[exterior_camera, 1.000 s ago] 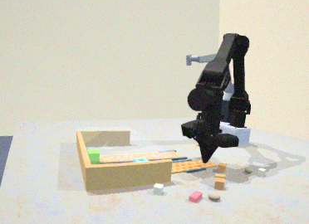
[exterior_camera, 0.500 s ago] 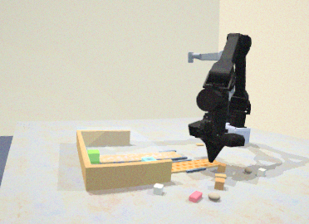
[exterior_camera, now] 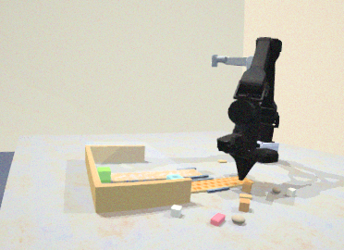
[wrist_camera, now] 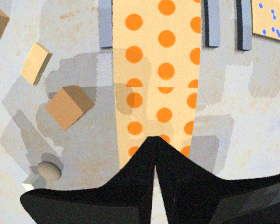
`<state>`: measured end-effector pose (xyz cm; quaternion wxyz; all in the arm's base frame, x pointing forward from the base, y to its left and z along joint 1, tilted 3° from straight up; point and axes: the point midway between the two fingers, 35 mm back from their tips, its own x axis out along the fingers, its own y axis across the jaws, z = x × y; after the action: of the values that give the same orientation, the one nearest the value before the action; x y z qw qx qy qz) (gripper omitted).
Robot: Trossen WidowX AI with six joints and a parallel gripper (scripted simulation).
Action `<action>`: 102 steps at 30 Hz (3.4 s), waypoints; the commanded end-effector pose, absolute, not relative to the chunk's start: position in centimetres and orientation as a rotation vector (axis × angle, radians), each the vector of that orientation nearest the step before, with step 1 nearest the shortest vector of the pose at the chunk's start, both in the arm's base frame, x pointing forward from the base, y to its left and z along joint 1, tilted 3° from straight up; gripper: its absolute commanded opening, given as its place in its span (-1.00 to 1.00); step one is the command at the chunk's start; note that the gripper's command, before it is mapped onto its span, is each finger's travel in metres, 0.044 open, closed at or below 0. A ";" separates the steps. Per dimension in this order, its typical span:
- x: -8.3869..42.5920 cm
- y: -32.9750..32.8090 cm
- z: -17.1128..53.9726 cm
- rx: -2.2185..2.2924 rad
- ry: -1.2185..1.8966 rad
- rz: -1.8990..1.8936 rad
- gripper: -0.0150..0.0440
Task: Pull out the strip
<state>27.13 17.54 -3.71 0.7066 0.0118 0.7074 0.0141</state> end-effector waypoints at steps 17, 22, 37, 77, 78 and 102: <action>23.3 17.5 -4.3 0.019 1.602 0.029 -0.49; 22.6 17.5 -4.3 0.019 1.603 0.029 -0.49; 21.3 17.5 -4.2 0.019 1.604 0.029 -0.49; 22.2 17.7 -1.6 0.022 1.590 0.032 -0.49; 22.3 17.7 -0.4 0.021 1.597 0.031 -0.49; 29.8 17.5 1.0 -0.002 1.597 0.051 1.00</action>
<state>28.65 17.60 0.90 0.6979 0.0003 0.7158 0.0219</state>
